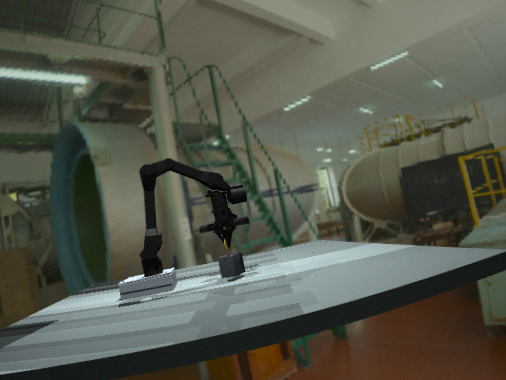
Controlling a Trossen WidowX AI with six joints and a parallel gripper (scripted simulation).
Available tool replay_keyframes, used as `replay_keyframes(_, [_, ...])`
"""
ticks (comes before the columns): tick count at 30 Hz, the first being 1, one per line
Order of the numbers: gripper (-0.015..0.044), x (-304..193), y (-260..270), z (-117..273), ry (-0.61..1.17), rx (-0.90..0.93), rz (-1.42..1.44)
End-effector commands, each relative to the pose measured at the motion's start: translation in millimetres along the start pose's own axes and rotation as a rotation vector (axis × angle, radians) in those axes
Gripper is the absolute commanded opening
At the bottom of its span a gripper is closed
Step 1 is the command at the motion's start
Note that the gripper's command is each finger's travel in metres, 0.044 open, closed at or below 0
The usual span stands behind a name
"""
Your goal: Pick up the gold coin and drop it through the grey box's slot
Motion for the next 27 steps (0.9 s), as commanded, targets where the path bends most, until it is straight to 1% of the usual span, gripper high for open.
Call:
replay_keyframes(1, [0.0, -0.7, 0.8, -3.5, 0.004, 0.005, -0.004])
replay_keyframes(27, [0.0, -0.7, 0.9, -11.9, 0.004, 0.005, -0.001])
Point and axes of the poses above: the point midway between the two fingers, 35 mm back from their tips, its own z axis back along the fingers, its own y axis across the jaws, x = y × z, the point moved 7 cm from there along z, back along the fingers, and after that the axes turned 6 degrees about -z, right-handed, at the moved point
